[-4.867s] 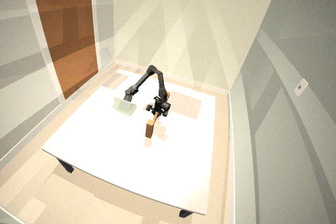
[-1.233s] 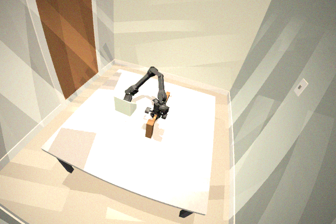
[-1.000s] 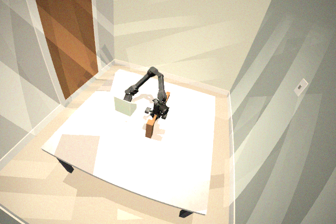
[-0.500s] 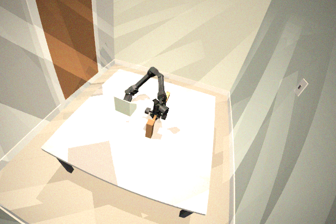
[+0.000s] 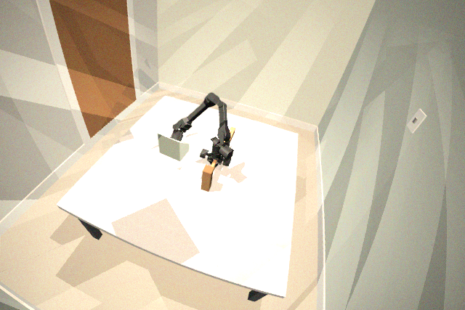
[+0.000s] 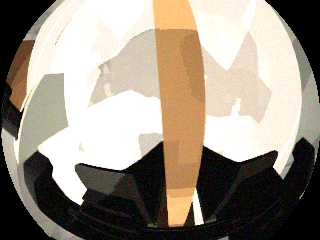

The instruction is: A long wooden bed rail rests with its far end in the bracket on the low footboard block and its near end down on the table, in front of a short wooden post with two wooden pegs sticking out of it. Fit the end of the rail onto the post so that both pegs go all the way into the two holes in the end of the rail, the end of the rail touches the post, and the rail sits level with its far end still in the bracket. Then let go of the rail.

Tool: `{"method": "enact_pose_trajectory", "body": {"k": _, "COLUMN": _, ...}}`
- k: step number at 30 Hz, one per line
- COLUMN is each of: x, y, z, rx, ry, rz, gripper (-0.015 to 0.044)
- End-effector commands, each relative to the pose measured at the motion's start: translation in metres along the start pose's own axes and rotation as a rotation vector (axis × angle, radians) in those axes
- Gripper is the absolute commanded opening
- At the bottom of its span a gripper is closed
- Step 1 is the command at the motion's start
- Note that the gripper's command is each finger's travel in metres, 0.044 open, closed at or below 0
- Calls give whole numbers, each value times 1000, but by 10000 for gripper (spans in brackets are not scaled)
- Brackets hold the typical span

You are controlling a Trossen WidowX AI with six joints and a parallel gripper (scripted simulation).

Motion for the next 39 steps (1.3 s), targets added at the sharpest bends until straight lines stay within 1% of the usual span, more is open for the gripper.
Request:
{"method": "enact_pose_trajectory", "body": {"k": 1, "x": 0, "y": 0, "z": 0, "rx": 0, "ry": 0, "rz": 0, "gripper": 52}}
{"method": "enact_pose_trajectory", "body": {"k": 16, "x": 0, "y": 0, "z": 0, "rx": 0, "ry": 0, "rz": 0, "gripper": 440}}
{"method": "enact_pose_trajectory", "body": {"k": 20, "x": 0, "y": 2, "z": -2, "rx": 1, "ry": -1, "rz": 0, "gripper": 440}}
{"method": "enact_pose_trajectory", "body": {"k": 23, "x": -3, "y": 23, "z": -23, "rx": 4, "ry": -5, "rz": 0, "gripper": 440}}
{"method": "enact_pose_trajectory", "body": {"k": 25, "x": -3, "y": 30, "z": -30, "rx": 5, "ry": -7, "rz": 0, "gripper": 440}}
{"method": "enact_pose_trajectory", "body": {"k": 39, "x": -3, "y": 30, "z": -30, "rx": 5, "ry": -7, "rz": 0, "gripper": 440}}
Point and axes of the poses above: the point midway between the two fingers, 35 mm back from their tips, its own z axis out along the fingers, its own x axis across the jaws, y = z × x, the point moved 5 cm from there along -z, back along the fingers, and after that the axes turned 8 degrees about -z, right-handed, at the moved point
